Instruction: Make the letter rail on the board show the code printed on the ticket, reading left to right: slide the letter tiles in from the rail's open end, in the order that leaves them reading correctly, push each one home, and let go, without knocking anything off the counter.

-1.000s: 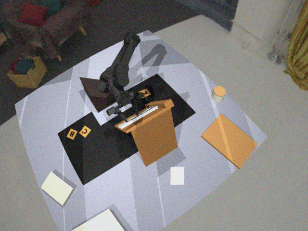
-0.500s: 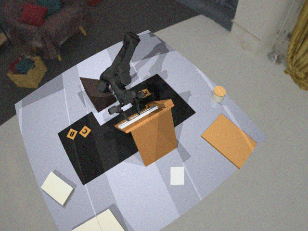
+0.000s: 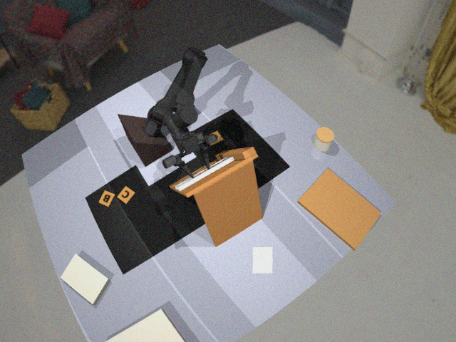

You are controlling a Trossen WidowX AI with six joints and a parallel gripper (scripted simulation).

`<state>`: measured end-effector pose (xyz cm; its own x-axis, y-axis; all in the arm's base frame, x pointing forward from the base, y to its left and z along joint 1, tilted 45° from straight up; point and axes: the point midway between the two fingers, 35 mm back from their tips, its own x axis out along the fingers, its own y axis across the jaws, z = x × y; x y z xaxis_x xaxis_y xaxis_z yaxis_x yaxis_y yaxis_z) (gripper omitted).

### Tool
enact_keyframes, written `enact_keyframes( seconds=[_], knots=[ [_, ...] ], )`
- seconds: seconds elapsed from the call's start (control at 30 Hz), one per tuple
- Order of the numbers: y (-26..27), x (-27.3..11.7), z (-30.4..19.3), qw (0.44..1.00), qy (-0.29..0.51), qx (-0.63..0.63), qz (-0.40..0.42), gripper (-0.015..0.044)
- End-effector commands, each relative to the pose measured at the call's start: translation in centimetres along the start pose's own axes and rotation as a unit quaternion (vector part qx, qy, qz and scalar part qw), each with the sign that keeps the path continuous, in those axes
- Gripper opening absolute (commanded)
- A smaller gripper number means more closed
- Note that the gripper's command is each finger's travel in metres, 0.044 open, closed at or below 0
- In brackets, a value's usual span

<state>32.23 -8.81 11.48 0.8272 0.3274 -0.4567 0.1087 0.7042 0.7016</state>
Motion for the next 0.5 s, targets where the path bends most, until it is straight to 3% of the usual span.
enact_keyframes(
  seconds=[0.0, 0.33, 0.47],
  knots=[
    [0.0, 0.0, 0.0, 1.0, 0.0, 0.0, 0.0, 0.0026],
    [0.01, -0.4, 0.0, 1.0, -0.002, 0.0, -0.001, 0.0289],
    [0.04, -0.84, 0.01, 1.0, -0.002, 0.0, -0.001, 0.0295]
  ],
)
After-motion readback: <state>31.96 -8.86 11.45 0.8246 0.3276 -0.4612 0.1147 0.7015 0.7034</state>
